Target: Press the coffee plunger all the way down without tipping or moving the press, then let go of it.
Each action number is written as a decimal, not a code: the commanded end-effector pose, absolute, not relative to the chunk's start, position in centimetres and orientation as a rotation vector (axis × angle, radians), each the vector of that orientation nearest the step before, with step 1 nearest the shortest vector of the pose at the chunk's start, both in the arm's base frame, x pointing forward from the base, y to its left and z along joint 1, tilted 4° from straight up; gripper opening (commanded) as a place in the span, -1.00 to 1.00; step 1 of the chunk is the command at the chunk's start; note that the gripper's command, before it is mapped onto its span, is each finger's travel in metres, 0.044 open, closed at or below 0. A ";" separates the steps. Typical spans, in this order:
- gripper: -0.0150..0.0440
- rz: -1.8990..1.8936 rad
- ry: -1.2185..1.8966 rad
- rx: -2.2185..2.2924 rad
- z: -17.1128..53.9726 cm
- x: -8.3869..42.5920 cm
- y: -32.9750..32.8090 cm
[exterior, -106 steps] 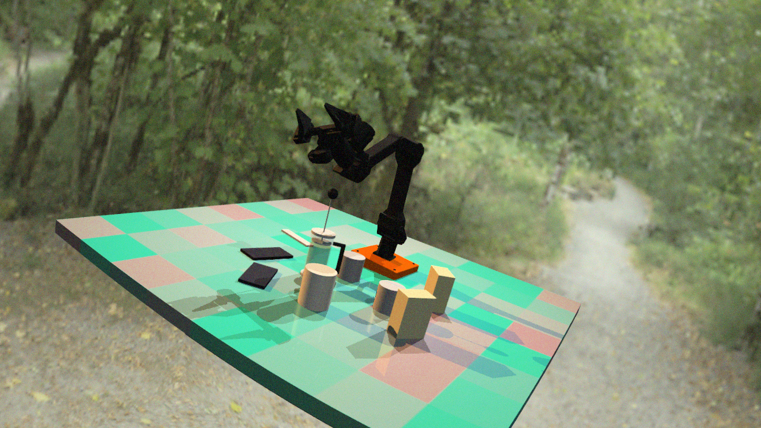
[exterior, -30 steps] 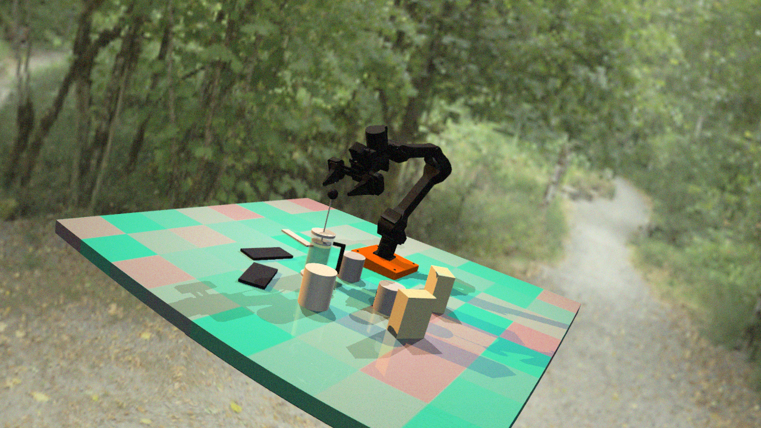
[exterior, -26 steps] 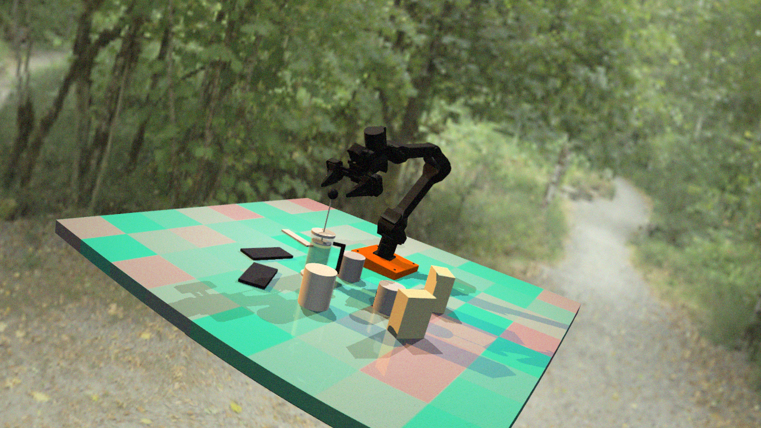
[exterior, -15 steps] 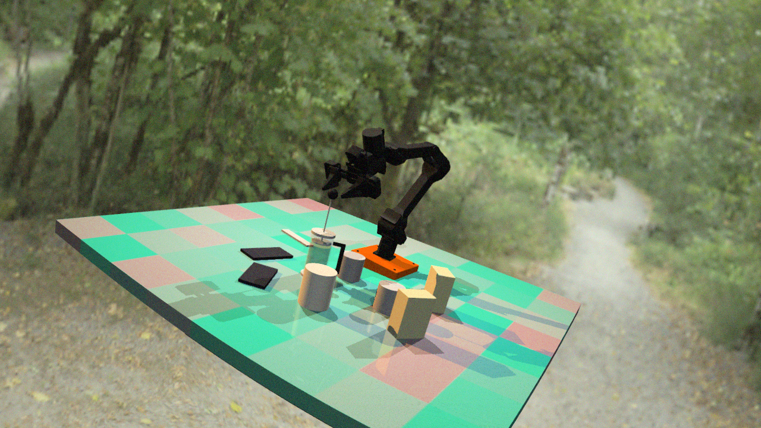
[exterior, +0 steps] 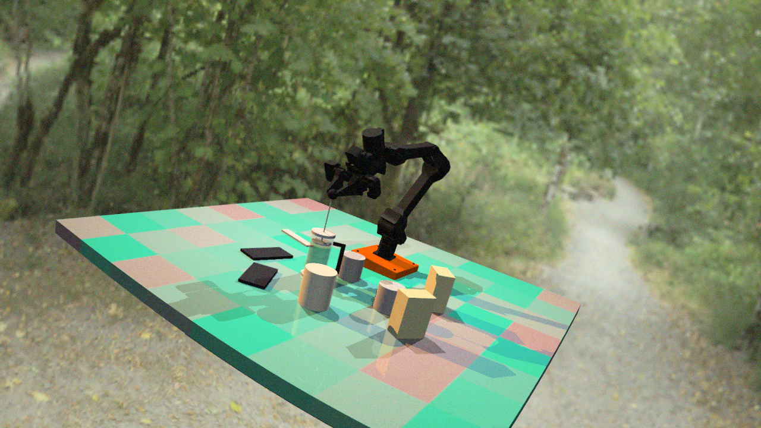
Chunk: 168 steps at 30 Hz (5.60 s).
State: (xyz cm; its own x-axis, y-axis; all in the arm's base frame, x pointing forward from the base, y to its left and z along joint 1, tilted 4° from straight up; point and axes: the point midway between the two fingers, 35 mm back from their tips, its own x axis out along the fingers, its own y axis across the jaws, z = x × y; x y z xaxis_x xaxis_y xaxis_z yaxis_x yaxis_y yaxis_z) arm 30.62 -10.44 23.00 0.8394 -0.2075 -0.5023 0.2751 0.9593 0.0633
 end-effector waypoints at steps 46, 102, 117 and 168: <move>-0.10 -0.258 0.516 0.138 15.7 31.8 -10.3; -0.10 -0.258 0.514 0.137 14.5 34.1 -10.8; -0.10 -0.258 0.513 0.137 14.6 34.3 -10.9; 1.00 -0.261 0.516 0.138 22.6 30.9 -10.7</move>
State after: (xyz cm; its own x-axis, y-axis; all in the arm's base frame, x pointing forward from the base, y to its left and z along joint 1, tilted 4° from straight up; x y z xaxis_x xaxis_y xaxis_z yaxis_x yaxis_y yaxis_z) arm 31.08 -10.66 22.96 0.8433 -0.2169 -0.4917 0.2827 0.9572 0.0627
